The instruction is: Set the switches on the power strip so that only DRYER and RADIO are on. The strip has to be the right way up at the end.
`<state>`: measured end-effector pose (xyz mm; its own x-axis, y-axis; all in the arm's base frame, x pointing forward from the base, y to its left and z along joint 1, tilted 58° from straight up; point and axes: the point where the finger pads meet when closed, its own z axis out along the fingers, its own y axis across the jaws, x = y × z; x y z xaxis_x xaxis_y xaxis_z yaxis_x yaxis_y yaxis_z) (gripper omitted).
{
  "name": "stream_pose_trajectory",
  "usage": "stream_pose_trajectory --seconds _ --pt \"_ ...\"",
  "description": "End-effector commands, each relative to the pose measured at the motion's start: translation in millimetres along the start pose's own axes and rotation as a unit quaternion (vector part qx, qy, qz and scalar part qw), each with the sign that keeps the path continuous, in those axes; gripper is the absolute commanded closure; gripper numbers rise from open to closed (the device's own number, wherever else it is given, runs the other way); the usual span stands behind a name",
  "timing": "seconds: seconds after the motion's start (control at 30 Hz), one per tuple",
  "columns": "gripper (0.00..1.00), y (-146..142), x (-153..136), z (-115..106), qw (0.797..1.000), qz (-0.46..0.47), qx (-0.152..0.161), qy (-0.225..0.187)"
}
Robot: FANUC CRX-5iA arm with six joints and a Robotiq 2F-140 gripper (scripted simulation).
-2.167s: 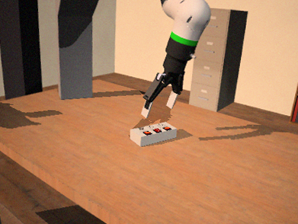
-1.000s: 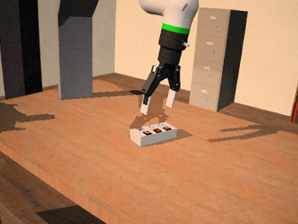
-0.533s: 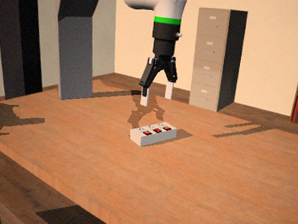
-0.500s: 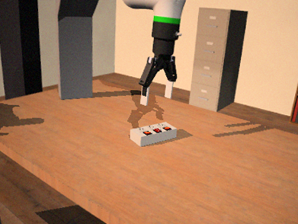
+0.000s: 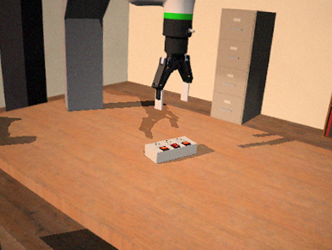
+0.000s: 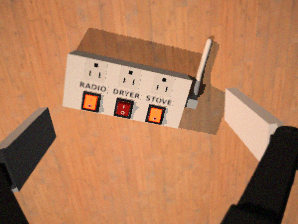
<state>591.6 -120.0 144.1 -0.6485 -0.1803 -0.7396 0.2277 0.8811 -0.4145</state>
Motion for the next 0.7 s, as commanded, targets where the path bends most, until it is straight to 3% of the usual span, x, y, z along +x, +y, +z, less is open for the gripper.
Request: stream_pose_trajectory --seconds 0.0,0.47,0.57,0.67 --pt "0.00 -0.1 -0.1 0.0 1.000 0.000 0.000 -0.001" --pt "0.00 -0.4 -1.0 1.0 1.000 -0.013 0.000 -0.001" --pt "0.00 -2.5 -5.7 6.4 0.997 -0.080 0.000 -0.002" --pt "0.00 -6.9 -14.0 16.9 0.981 -0.194 0.000 -0.002"
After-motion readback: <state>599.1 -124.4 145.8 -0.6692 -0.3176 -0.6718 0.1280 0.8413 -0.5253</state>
